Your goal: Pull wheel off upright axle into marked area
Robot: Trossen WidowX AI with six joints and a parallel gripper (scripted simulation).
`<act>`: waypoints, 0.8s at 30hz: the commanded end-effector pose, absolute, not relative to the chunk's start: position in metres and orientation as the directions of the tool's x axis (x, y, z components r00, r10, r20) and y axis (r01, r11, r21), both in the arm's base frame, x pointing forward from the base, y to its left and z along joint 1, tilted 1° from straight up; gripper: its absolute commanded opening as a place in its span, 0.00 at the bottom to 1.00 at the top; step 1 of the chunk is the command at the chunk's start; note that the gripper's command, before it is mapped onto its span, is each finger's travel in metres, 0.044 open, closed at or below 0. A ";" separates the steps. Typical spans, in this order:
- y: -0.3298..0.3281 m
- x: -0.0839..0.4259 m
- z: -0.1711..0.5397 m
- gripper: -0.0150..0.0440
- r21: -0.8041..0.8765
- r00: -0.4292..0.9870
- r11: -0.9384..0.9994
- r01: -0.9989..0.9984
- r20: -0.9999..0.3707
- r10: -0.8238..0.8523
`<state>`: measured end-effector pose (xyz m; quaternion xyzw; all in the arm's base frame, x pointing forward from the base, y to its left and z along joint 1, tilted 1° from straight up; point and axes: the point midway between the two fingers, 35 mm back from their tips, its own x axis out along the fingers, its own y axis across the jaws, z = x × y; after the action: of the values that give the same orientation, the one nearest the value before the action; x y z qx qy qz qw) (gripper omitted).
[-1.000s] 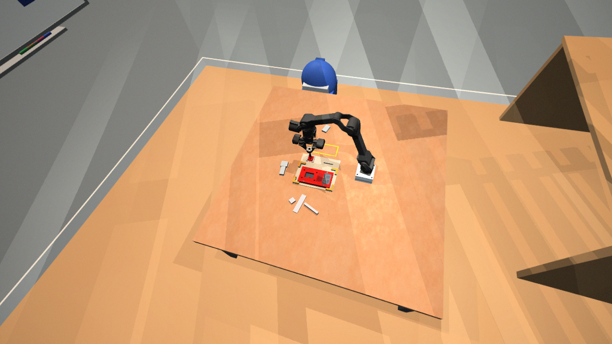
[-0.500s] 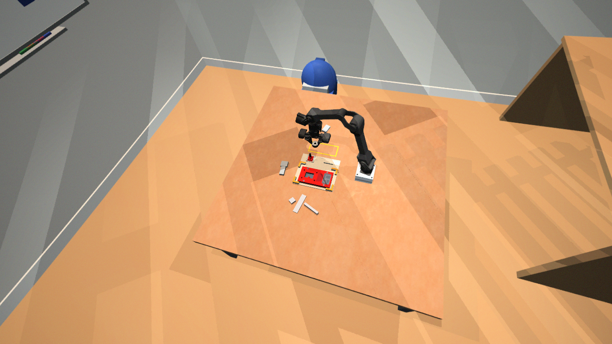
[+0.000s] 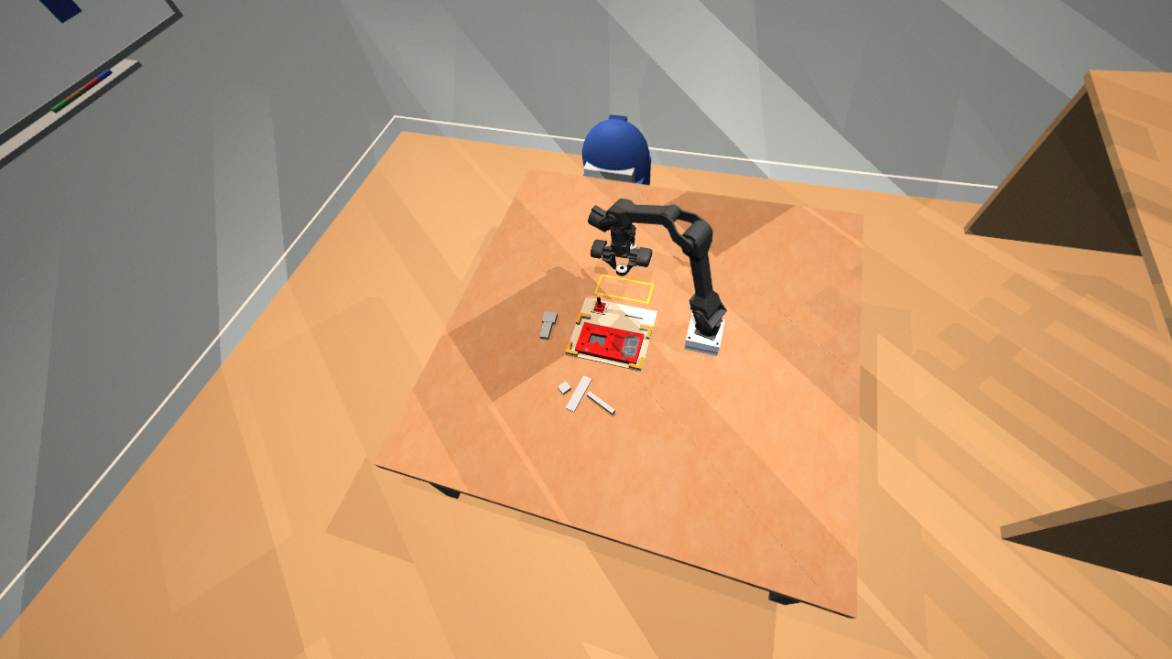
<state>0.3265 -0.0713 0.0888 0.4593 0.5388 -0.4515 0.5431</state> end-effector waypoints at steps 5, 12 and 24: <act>-0.077 0.323 0.083 0.25 0.017 0.018 0.180 0.983 -1.000 -0.002; -0.078 0.324 0.067 0.25 0.017 0.018 0.180 0.983 -1.000 -0.002; -0.078 0.325 -0.005 0.25 0.017 0.017 0.180 0.983 -1.000 -0.002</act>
<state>0.3284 -0.0778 0.0197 0.4608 0.5344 -0.4480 0.5489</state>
